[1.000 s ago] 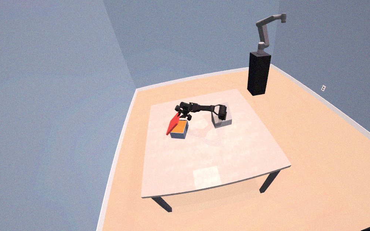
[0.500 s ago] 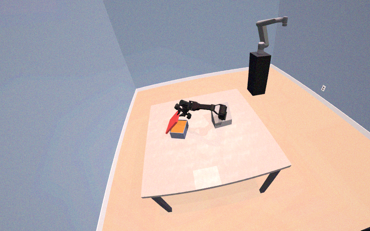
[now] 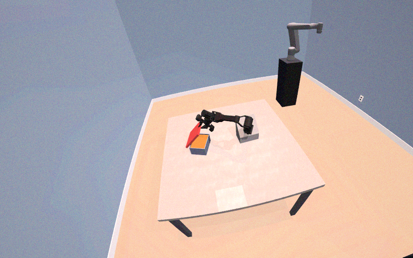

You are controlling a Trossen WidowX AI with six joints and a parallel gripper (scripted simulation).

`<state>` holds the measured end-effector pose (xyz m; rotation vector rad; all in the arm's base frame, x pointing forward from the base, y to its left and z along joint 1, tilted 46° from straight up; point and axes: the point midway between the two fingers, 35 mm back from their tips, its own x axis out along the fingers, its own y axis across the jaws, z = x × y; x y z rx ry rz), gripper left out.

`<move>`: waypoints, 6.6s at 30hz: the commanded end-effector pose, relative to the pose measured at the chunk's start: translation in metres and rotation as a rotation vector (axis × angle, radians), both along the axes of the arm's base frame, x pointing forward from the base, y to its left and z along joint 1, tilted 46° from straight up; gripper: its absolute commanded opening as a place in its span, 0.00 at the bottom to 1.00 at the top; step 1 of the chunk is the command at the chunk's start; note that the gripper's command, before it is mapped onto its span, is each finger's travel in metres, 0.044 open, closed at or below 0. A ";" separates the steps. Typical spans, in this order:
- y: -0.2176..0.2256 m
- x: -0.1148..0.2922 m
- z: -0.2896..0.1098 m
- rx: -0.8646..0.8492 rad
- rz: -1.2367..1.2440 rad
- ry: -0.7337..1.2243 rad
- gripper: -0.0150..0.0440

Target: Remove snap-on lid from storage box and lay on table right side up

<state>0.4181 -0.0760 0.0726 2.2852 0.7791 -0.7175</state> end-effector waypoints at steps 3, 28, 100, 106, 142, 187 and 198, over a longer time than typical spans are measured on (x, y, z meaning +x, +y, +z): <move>-0.010 -0.006 -0.009 -0.001 -0.001 -0.001 0.25; -0.043 -0.026 -0.041 -0.003 -0.001 -0.001 0.25; -0.141 -0.085 -0.130 -0.012 -0.001 0.000 0.25; -0.149 -0.090 -0.138 -0.012 -0.001 0.000 0.25; -0.199 -0.120 -0.182 -0.018 -0.001 0.001 0.25; -0.177 -0.126 -0.208 -0.018 -0.001 0.001 0.25; -0.171 -0.127 -0.215 -0.017 -0.001 0.000 0.25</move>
